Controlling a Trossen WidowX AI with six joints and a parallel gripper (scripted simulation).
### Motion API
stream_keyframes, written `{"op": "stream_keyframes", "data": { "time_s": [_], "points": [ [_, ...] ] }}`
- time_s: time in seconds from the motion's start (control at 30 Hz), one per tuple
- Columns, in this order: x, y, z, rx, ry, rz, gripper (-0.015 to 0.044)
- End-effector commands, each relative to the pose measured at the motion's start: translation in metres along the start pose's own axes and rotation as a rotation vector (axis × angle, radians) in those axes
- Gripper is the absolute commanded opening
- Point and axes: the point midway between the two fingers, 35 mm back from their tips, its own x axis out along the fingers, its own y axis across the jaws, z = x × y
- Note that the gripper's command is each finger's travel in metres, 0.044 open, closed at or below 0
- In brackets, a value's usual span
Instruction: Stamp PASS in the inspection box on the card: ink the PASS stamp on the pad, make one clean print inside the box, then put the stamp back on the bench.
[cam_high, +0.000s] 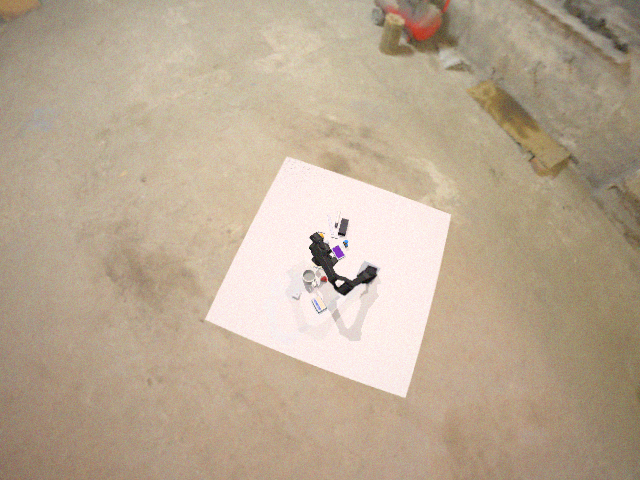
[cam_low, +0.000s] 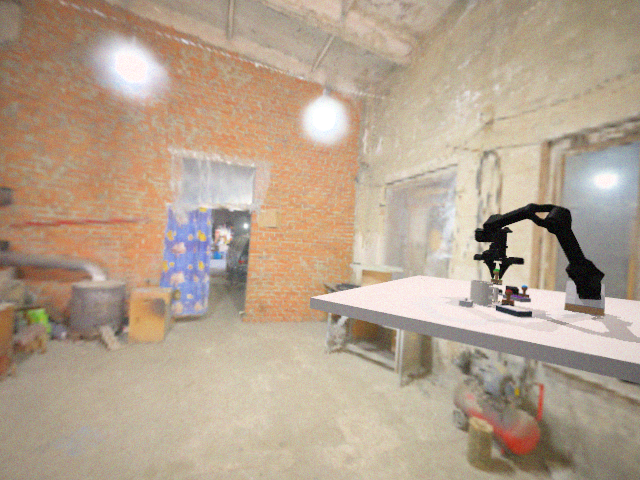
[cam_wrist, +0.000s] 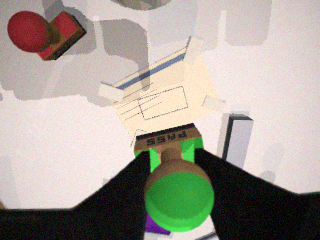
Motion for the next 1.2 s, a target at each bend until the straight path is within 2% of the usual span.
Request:
{"op": "stream_keyframes", "data": {
  "time_s": [0.0, 1.17],
  "points": [
    [-0.003, 0.000, 0.010, -0.068, -0.005, -0.009, 0.0000],
    [0.018, -0.002, 0.009, -0.068, -0.005, -0.011, 0.0000]
  ]
}}
